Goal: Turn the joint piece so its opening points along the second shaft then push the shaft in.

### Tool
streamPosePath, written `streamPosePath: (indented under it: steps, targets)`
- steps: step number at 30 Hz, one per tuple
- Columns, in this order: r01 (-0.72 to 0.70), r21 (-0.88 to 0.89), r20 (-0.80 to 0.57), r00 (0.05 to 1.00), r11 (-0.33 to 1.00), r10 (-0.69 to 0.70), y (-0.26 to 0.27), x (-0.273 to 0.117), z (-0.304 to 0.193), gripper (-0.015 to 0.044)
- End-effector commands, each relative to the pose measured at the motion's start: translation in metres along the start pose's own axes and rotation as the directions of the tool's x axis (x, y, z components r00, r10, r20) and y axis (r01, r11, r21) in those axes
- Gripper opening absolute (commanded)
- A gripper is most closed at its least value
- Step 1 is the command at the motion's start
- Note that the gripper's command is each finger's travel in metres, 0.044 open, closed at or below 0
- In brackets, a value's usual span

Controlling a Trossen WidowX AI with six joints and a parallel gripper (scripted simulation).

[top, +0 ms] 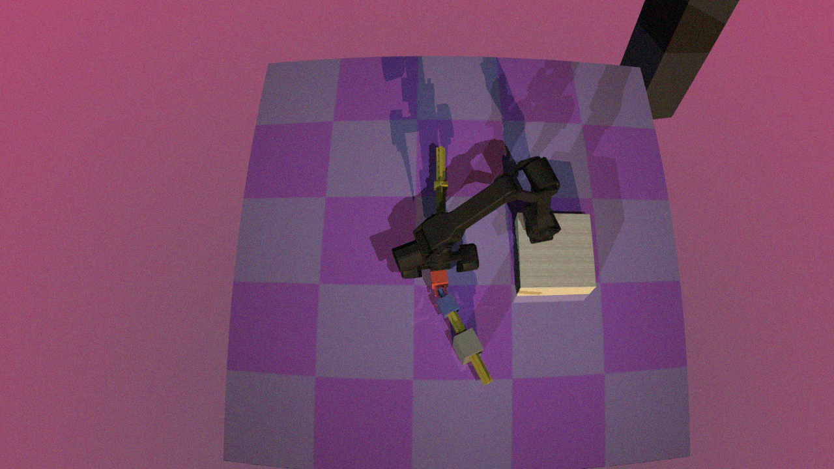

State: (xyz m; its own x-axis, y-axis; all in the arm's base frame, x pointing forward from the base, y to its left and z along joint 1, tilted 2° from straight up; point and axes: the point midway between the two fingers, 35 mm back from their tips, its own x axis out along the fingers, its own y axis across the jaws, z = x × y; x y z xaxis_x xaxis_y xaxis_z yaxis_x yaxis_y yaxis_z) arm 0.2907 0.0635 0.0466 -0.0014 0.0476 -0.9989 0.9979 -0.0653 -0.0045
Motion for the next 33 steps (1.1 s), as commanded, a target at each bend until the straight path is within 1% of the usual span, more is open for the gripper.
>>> streamPosePath:
  steps: [1,23,33]
  targets:
    - [-0.009,0.008,-0.006,1.0,1.0,0.009,0.002,-0.001,-0.008,0.044]
    - [-0.008,0.008,-0.006,1.0,1.0,0.008,0.003,0.029,-0.008,0.044]
    - [-0.008,0.008,-0.006,1.0,1.0,0.008,0.003,0.029,-0.008,0.0182]
